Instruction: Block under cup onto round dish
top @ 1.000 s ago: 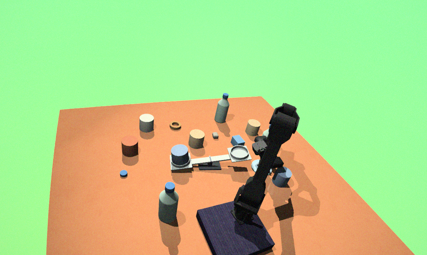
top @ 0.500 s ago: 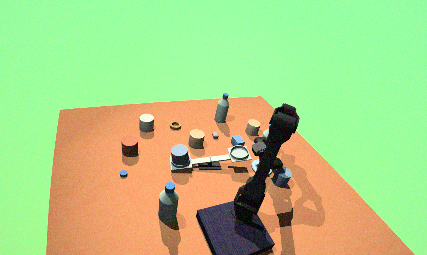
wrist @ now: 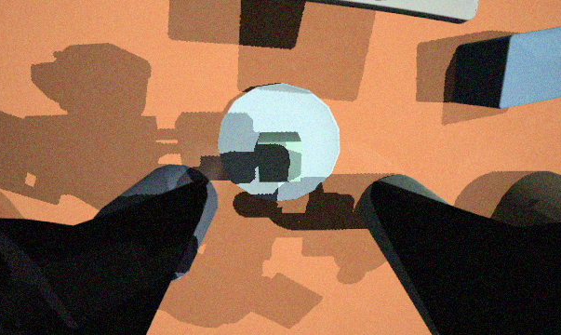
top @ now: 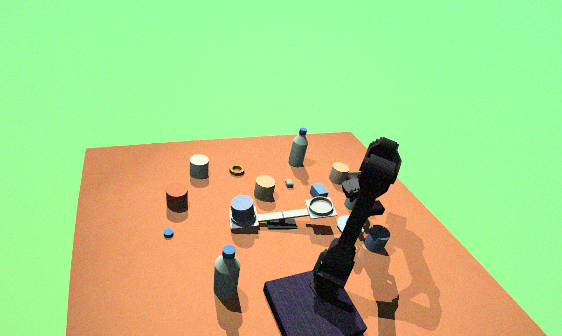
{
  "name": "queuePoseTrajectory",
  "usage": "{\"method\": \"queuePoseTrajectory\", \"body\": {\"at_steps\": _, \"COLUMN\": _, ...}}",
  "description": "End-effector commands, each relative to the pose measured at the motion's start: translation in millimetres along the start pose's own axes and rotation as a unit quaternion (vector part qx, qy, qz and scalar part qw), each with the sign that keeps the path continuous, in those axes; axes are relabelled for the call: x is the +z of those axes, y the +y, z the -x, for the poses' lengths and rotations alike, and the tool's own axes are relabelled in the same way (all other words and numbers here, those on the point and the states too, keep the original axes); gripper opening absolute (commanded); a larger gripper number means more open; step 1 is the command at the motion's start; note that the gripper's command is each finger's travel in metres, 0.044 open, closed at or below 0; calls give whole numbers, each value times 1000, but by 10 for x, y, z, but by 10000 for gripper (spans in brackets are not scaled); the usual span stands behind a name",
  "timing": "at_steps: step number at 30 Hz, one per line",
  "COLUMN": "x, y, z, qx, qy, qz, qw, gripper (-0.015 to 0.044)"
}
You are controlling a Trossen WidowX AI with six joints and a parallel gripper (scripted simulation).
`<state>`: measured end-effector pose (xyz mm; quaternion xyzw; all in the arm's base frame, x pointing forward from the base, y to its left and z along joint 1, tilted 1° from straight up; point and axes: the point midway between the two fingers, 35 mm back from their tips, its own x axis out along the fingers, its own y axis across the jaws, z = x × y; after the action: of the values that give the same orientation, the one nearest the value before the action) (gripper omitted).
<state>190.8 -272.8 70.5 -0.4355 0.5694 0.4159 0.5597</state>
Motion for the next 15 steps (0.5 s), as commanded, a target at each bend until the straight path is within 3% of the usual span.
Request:
{"method": "queuePoseTrajectory", "body": {"at_steps": 1, "x": 7, "y": 30, "z": 63, "qx": 8, "qy": -2, "qz": 3, "qw": 1000, "gripper": 440}}
{"method": "queuePoseTrajectory", "body": {"at_steps": 5, "x": 22, "y": 29, "z": 479, "qx": 1, "qy": 0, "qz": 0, "qw": 1000, "gripper": 440}}
{"method": "queuePoseTrajectory", "body": {"at_steps": 15, "x": 24, "y": 30, "z": 505, "qx": 0, "qy": 0, "qz": 0, "qw": 1000, "gripper": 440}}
